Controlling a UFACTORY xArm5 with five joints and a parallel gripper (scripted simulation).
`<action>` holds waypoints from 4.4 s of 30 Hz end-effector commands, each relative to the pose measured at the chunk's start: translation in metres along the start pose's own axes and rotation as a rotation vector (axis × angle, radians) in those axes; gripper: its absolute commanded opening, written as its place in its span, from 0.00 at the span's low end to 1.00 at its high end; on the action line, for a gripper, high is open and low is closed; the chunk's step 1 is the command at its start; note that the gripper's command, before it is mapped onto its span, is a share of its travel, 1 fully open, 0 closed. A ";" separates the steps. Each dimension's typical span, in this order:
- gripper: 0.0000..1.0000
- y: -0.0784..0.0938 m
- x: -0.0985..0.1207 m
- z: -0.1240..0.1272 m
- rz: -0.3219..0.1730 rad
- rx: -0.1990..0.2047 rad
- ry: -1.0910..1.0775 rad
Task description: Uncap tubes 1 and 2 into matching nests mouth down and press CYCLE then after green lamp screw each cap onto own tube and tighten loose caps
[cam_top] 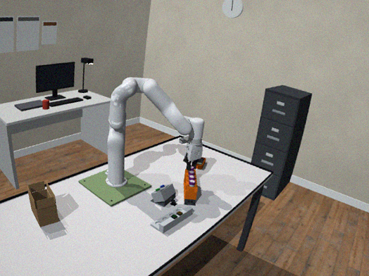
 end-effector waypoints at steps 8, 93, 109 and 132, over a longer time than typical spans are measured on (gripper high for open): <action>0.46 -0.001 0.000 0.001 -0.007 0.002 -0.073; 0.46 -0.001 0.000 0.001 -0.006 0.004 0.451; 0.46 -0.006 0.000 0.001 -0.006 0.005 0.713; 0.00 -0.008 0.000 0.001 -0.006 0.005 0.713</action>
Point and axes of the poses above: the point where the finger pads meet when closed, its own y axis out along the fingers, its own z axis across the jaws, x = y × z, the point moved 7 cm from there along -y, back along the fingers, and after that the axes turned 8 degrees about y, right-handed, at the moved point
